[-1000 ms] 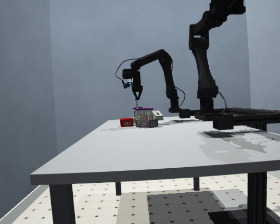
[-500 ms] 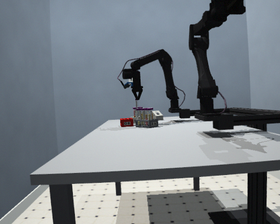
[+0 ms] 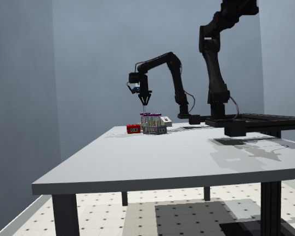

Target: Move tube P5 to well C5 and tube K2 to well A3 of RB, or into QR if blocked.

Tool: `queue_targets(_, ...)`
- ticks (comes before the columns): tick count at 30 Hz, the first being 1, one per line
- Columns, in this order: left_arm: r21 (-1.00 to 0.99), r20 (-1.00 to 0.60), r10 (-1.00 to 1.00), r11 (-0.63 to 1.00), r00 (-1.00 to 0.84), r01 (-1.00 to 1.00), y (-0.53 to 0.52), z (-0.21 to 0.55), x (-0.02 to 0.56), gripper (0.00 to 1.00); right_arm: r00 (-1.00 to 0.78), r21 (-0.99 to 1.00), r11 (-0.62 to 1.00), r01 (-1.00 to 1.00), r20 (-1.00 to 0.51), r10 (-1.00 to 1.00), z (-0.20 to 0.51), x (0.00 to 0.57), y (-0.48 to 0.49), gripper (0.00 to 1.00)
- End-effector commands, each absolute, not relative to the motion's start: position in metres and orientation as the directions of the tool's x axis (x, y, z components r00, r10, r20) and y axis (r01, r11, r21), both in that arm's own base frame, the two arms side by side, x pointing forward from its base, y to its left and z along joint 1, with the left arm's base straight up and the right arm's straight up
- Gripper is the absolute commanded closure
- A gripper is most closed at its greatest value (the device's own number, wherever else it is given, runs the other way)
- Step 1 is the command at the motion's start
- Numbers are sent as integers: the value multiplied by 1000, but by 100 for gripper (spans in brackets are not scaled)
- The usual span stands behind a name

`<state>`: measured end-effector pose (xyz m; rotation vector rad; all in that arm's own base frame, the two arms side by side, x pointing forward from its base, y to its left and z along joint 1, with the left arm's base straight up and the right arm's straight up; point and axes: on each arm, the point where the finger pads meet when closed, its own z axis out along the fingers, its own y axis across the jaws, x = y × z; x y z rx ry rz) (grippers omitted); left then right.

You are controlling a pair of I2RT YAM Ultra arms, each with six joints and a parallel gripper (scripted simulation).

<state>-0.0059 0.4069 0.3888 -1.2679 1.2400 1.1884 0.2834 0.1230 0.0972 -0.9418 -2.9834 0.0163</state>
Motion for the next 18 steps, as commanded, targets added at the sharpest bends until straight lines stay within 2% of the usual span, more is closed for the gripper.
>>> queue_targets(1,0,-1000,0,-16,0,-1000,398,416,-7,100,-800,-3,800,600,-3,600,104,289,140,100)
queue_targets(18,0,-1000,0,-16,0,-1000,398,416,-7,100,-800,-3,800,600,-4,600,106,297,183,100)
